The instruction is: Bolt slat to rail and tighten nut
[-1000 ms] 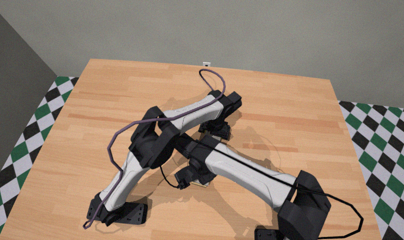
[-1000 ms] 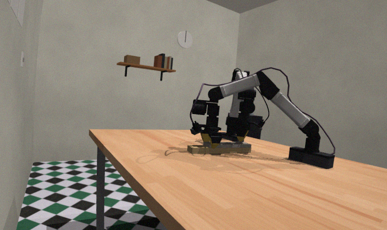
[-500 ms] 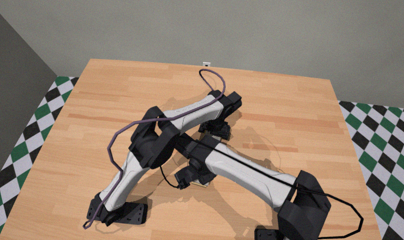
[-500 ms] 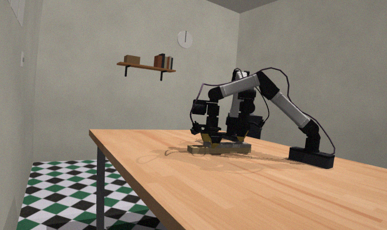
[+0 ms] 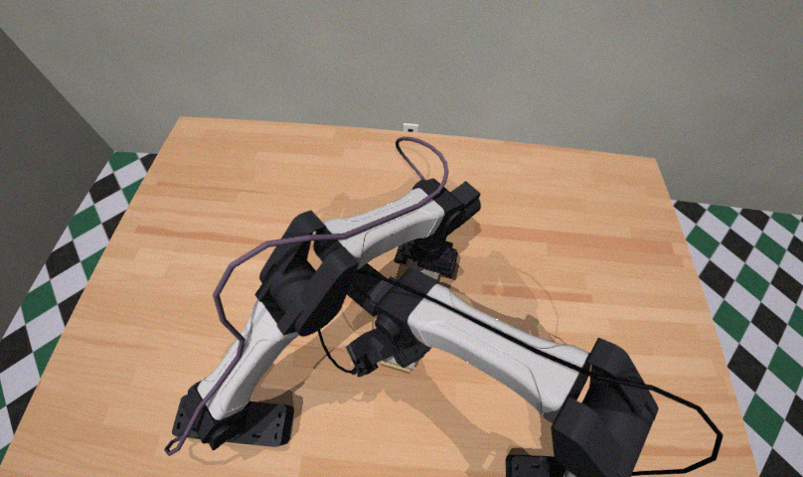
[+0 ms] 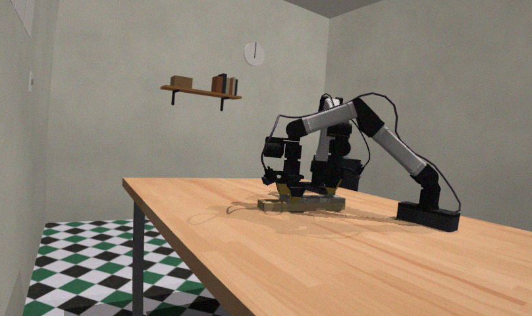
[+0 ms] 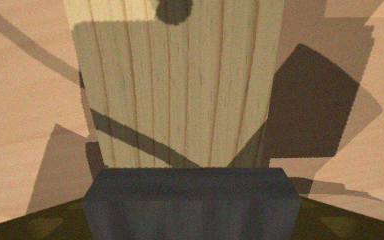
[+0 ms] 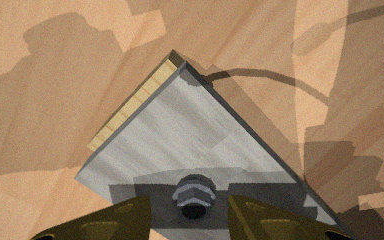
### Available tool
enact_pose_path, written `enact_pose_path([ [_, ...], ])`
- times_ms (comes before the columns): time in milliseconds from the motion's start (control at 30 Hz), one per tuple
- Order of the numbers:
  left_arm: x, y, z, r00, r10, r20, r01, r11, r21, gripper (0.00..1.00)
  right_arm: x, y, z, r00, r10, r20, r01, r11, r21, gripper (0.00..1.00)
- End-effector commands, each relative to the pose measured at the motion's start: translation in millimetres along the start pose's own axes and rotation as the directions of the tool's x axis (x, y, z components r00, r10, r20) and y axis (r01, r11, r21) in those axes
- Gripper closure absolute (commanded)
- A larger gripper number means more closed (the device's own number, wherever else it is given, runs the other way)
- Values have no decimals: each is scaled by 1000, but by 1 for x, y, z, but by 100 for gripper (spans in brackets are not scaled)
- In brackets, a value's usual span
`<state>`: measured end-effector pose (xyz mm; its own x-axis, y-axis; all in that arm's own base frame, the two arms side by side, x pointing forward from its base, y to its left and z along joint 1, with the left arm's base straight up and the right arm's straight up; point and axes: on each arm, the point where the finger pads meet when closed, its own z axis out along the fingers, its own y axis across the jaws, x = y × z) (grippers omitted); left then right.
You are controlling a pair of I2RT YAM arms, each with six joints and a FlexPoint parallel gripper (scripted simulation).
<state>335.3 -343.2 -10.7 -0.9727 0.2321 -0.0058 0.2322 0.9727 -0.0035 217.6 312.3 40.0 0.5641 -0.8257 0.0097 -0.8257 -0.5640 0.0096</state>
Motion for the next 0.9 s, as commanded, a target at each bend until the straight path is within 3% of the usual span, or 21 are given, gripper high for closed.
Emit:
enact_pose_path([
  [0, -3, -1, -7, 1000, 0, 15, 0, 1000, 9, 33, -2, -4, 0, 1000, -2, 14, 2, 1000, 20, 64],
  [400, -3, -1, -7, 1000, 0, 15, 0, 1000, 9, 33, -2, -4, 2, 1000, -2, 14, 2, 1000, 20, 64],
  [867, -3, -1, -7, 1000, 0, 15, 0, 1000, 9, 33, 0, -3, -3, 1000, 0, 8, -1, 1000, 16, 80],
])
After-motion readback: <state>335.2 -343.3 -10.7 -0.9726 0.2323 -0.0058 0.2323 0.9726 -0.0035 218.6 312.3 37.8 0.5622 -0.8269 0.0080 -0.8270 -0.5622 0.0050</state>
